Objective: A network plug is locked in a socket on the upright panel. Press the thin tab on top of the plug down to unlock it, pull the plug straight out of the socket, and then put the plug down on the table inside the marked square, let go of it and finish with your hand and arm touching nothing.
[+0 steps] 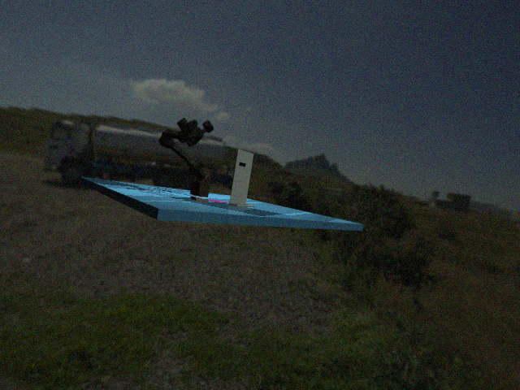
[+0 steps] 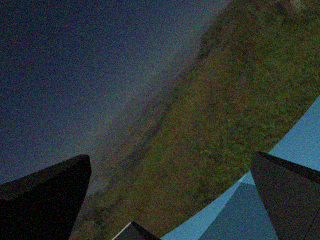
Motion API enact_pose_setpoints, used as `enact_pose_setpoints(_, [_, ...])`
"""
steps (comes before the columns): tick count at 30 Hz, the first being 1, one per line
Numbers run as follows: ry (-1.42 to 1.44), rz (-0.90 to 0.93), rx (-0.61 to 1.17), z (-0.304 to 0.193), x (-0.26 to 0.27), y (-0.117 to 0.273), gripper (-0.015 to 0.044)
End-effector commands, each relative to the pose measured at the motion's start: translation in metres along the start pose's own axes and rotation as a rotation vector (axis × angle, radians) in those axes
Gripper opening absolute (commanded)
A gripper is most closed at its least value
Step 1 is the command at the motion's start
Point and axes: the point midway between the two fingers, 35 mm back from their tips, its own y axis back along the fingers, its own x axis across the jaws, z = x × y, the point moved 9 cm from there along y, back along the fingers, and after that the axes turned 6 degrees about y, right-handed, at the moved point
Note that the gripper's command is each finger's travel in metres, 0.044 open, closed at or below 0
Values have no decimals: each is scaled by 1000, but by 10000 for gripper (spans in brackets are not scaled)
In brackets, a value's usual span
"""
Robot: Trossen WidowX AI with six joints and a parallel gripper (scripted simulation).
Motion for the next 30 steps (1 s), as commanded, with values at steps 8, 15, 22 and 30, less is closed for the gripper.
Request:
enact_pose_setpoints(8, [-205, 119, 200, -59, -5, -3, 190])
enact_pose_setpoints(15, [-497, 203, 428, -120, -10, 9, 156])
enact_pose_setpoints(22, [-772, 237, 603, -162, -12, 28, 156])
enact_pose_setpoints(30, [-772, 237, 603, -163, -11, 21, 156])
